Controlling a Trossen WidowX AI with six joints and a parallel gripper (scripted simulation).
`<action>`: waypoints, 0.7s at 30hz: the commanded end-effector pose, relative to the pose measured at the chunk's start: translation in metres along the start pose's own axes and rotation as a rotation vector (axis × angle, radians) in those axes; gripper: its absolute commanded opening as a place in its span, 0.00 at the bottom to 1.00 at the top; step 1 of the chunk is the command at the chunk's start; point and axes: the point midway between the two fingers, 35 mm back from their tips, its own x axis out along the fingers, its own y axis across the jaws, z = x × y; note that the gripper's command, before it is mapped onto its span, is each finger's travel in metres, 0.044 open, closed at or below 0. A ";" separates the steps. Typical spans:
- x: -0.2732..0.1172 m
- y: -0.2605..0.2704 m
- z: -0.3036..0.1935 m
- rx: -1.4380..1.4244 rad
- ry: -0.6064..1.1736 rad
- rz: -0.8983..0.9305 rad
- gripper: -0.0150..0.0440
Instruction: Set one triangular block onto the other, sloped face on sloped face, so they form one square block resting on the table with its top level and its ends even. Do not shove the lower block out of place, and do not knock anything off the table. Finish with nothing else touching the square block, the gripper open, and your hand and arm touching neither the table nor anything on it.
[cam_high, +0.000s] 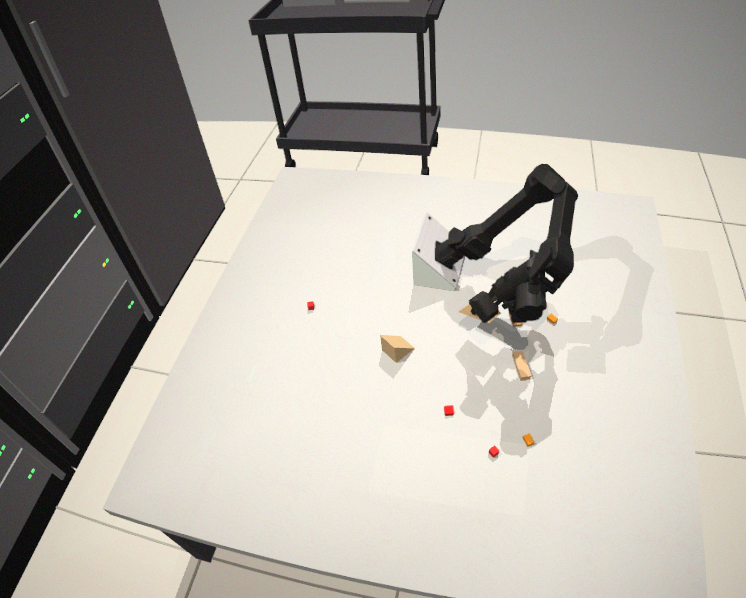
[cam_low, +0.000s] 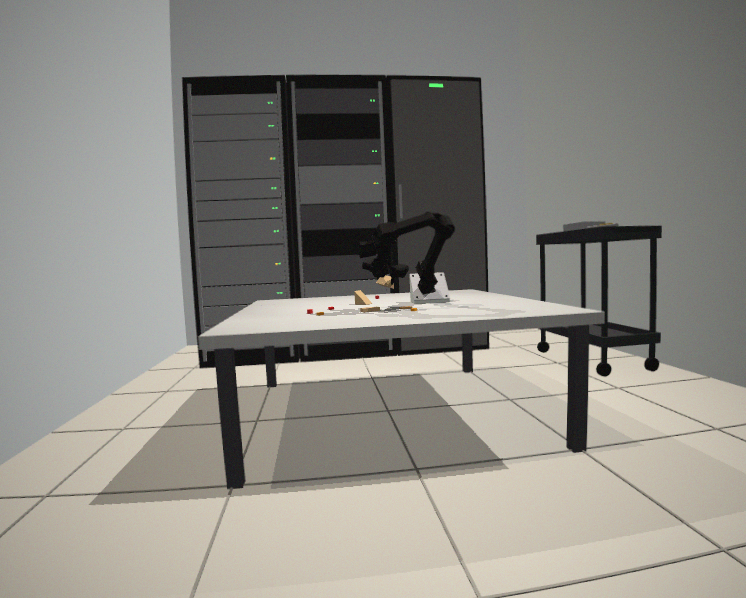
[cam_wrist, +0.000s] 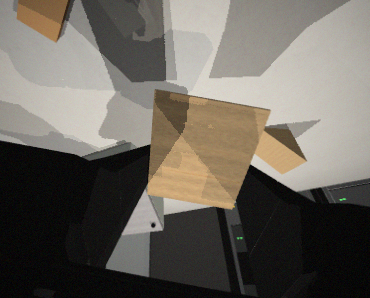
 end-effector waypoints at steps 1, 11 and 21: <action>0.004 0.001 -0.003 0.138 -0.023 0.050 0.25; 0.006 0.001 -0.006 0.458 -0.082 0.156 0.25; 0.006 -0.001 -0.007 0.779 -0.132 0.273 0.25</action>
